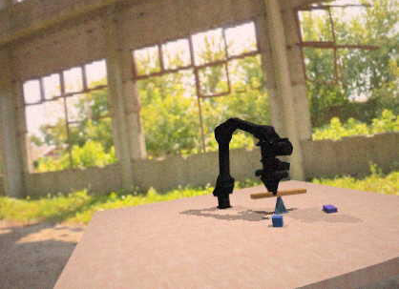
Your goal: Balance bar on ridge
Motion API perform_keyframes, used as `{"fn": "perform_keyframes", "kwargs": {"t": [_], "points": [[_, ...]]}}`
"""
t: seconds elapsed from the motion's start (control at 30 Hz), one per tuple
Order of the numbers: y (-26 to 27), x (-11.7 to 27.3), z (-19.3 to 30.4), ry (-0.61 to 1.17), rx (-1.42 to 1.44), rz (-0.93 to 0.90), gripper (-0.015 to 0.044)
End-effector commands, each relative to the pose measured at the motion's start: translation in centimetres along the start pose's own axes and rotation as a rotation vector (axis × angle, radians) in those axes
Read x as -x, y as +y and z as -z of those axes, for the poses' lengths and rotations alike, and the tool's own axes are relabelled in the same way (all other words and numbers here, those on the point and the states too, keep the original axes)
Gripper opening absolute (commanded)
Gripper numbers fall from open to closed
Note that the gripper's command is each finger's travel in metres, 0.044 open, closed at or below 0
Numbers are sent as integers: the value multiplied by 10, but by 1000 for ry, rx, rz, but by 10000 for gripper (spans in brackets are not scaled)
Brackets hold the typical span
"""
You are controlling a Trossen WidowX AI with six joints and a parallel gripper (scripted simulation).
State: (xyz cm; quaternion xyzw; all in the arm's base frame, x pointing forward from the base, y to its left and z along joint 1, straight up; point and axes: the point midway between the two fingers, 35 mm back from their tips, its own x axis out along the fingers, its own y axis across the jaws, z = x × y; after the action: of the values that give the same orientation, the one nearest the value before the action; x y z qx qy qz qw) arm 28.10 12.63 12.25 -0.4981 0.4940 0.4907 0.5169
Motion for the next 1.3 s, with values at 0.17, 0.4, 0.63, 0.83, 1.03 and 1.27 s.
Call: {"fn": "perform_keyframes", "kwargs": {"t": [0.17, 0.4, 0.63, 0.83, 1.03, 1.27], "points": [[0, -1, 0, 2, 1, 0, 0], [0, -2, 0, 2, 1, 0, 0], [0, -2, 0, 2, 1, 0, 0], [0, -3, 0, 2, 1, 0, 0], [0, -3, 0, 2, 1, 0, 0], [0, -4, 0, 2, 1, 0, 0]]}}
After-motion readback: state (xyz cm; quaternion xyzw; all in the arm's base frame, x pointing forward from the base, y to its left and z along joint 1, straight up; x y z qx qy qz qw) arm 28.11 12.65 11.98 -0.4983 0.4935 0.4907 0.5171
